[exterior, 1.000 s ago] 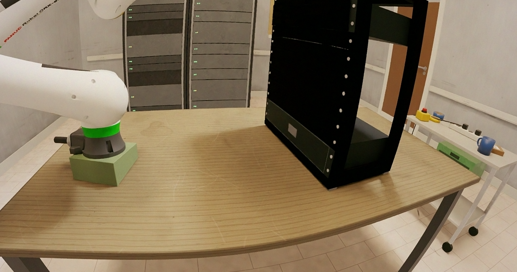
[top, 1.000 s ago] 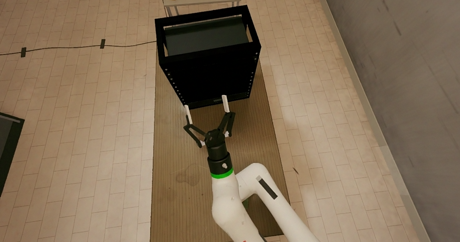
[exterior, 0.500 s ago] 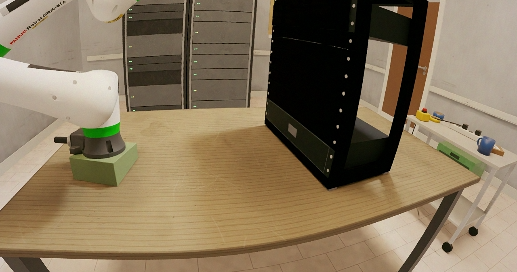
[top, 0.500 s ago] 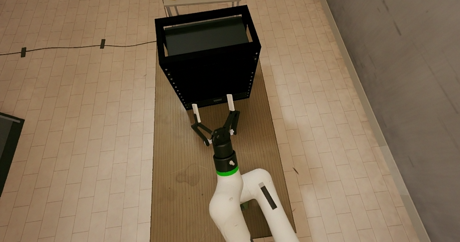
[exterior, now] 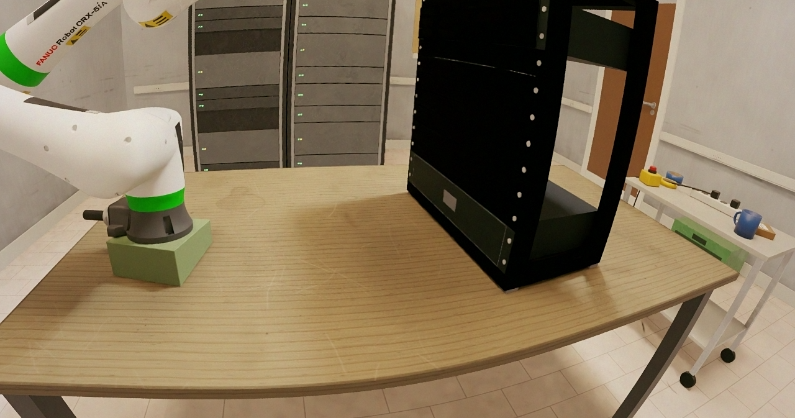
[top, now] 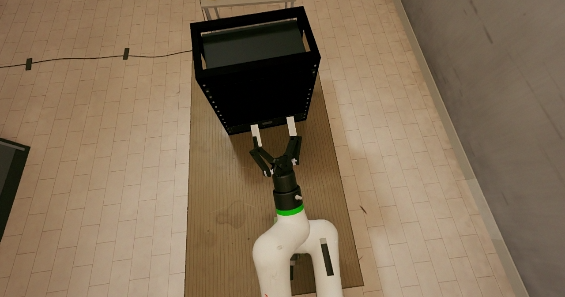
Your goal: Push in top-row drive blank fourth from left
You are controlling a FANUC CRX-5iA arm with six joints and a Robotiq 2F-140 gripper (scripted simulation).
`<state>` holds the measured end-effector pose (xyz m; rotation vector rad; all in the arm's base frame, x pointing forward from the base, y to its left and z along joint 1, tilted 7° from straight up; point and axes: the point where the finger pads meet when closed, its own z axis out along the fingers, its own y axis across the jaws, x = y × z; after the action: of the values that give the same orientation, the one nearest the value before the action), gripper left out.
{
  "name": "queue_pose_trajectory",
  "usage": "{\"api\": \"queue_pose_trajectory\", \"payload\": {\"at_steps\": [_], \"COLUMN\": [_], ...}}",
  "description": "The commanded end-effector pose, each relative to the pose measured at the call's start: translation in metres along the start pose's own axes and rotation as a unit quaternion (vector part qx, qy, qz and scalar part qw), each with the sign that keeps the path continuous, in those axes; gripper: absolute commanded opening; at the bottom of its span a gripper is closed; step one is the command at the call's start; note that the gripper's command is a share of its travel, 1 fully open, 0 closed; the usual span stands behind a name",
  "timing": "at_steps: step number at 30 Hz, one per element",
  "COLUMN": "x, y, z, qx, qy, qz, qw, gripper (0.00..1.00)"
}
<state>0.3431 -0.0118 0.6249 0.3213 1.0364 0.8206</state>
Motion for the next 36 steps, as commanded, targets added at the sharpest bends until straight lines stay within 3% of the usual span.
{"api": "queue_pose_trajectory", "payload": {"at_steps": [1,11,23,36], "x": [0.0,0.009,0.031,0.052], "y": [-0.023,-0.066,-0.122,-0.156], "z": [-0.002,-0.01,-0.024,-0.037], "qx": [0.026,0.067,0.125,0.166], "qy": [0.051,0.066,0.086,0.098], "qz": [0.061,0.154,0.278,0.357], "qw": [0.997,0.984,0.948,0.914], "gripper": [1.0,1.0,1.0,1.0]}}
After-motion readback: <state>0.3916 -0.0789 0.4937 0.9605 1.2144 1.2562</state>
